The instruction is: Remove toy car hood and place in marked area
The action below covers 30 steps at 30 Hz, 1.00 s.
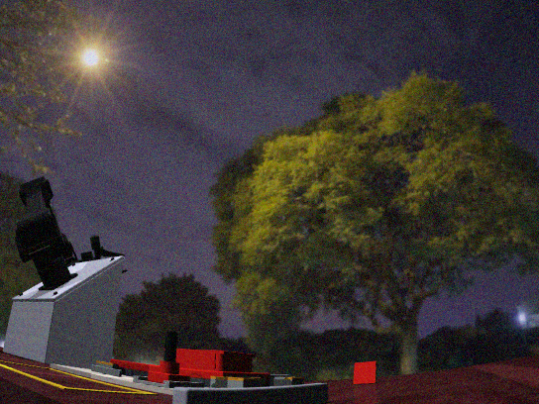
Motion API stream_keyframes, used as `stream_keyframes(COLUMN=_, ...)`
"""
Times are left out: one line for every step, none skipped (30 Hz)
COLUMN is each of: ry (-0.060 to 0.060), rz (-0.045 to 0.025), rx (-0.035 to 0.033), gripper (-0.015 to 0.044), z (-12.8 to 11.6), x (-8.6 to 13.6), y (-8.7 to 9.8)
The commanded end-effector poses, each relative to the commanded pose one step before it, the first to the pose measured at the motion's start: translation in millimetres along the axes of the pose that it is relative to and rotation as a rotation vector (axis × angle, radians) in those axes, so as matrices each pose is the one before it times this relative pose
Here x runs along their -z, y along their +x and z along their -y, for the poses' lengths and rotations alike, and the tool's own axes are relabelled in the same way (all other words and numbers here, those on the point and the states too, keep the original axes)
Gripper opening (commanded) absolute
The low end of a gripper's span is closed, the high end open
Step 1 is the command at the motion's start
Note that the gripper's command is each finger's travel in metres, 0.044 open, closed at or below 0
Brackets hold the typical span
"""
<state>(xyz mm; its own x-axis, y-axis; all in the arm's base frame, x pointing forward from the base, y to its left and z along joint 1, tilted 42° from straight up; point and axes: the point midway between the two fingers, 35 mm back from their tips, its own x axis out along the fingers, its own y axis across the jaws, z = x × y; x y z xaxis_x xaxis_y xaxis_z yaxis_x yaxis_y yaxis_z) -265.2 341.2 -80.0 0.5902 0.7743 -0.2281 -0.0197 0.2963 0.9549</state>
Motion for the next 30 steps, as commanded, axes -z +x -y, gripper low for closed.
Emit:
stream_keyframes(ry=0.0060, rz=0.00393, rx=0.00404, gripper=0.0245, z=0.75, x=-0.73, y=1.66)
stream_keyframes(ry=0.0181, rz=0.01185, rx=0.01201, gripper=0.0272, z=2.22, x=-2.22, y=4.97)
stream_keyframes(ry=0.0305, rz=0.01999, rx=0.01959, gripper=0.0298, z=3.55, x=-3.76, y=8.24)
stream_keyframes(ry=0.0428, rz=0.02498, rx=0.01668, gripper=0.0324, z=0.66, x=-4.24, y=9.72)
stream_keyframes(ry=0.0438, rz=0.02425, rx=0.01177, gripper=0.0350, z=-1.33, x=-3.74, y=9.07)
stream_keyframes(ry=0.0445, rz=0.02365, rx=0.00803, gripper=0.0377, z=-2.76, x=-3.28, y=8.59)
stream_keyframes(ry=0.0447, rz=0.02377, rx=0.00689, gripper=0.0403, z=-3.02, x=-3.12, y=8.51)
stream_keyframes(ry=0.0448, rz=0.02397, rx=0.00600, gripper=0.0429, z=-3.19, x=-2.98, y=8.48)
stream_keyframes(ry=0.0449, rz=0.02414, rx=0.00510, gripper=0.0440, z=-3.34, x=-2.84, y=8.44)
stream_keyframes(ry=0.0450, rz=0.02427, rx=0.00419, gripper=0.0440, z=-3.49, x=-2.69, y=8.41)
stream_keyframes(ry=0.0364, rz=0.02860, rx=0.00819, gripper=0.0440, z=-1.26, x=-3.37, y=9.45)
stream_keyframes(ry=0.0294, rz=0.02309, rx=0.00600, gripper=0.0440, z=-1.17, x=-2.61, y=7.57)
stream_keyframes(ry=0.0220, rz=0.01722, rx=0.00413, gripper=0.0440, z=-0.96, x=-1.87, y=5.61)
stream_keyframes(ry=0.0224, rz=0.01233, rx=0.00115, gripper=0.0440, z=-1.90, x=-1.07, y=4.16)
stream_keyframes(ry=0.0310, rz=0.01633, rx=0.00086, gripper=0.0440, z=-2.77, x=-1.33, y=5.52)
stream_keyframes(ry=0.0396, rz=0.02077, rx=0.00051, gripper=0.0440, z=-3.59, x=-1.60, y=7.00)
stream_keyframes(ry=0.0481, rz=0.02515, rx=-0.00027, gripper=0.0440, z=-4.45, x=-1.79, y=8.45)
stream_keyframes(ry=0.0516, rz=0.02680, rx=-0.00136, gripper=0.0440, z=-4.87, x=-1.70, y=8.99)
stream_keyframes(ry=0.0518, rz=0.02667, rx=-0.00246, gripper=0.0440, z=-4.98, x=-1.45, y=8.95)
stream_keyframes(ry=0.0519, rz=0.02649, rx=-0.00355, gripper=0.0440, z=-5.08, x=-1.20, y=8.91)
stream_keyframes(ry=0.0541, rz=0.02933, rx=-0.00206, gripper=0.0440, z=-4.72, x=-2.50, y=9.15)
stream_keyframes(ry=0.0601, rz=0.03227, rx=-0.00372, gripper=0.0440, z=-5.41, x=-2.48, y=10.04)
stream_keyframes(ry=0.0607, rz=0.03213, rx=-0.00524, gripper=0.0440, z=-5.61, x=-2.15, y=9.99)
stream_keyframes(ry=0.0610, rz=0.03176, rx=-0.00672, gripper=0.0440, z=-5.76, x=-1.78, y=9.88)
stream_keyframes(ry=0.0613, rz=0.03132, rx=-0.00818, gripper=0.0440, z=-5.89, x=-1.42, y=9.78)
stream_keyframes(ry=0.0616, rz=0.03081, rx=-0.00961, gripper=0.0440, z=-5.99, x=-1.04, y=9.68)
stream_keyframes(ry=0.0580, rz=0.02835, rx=-0.01027, gripper=0.0440, z=-5.68, x=-0.61, y=8.98)
stream_keyframes(ry=0.0482, rz=0.02304, rx=-0.00940, gripper=0.0440, z=-4.73, x=-0.21, y=7.36)
stream_keyframes(ry=0.0405, rz=0.01792, rx=-0.00910, gripper=0.0440, z=-4.05, x=0.60, y=6.08)
stream_keyframes(ry=0.0487, rz=0.01932, rx=-0.01249, gripper=0.0440, z=-4.92, x=1.80, y=7.16)
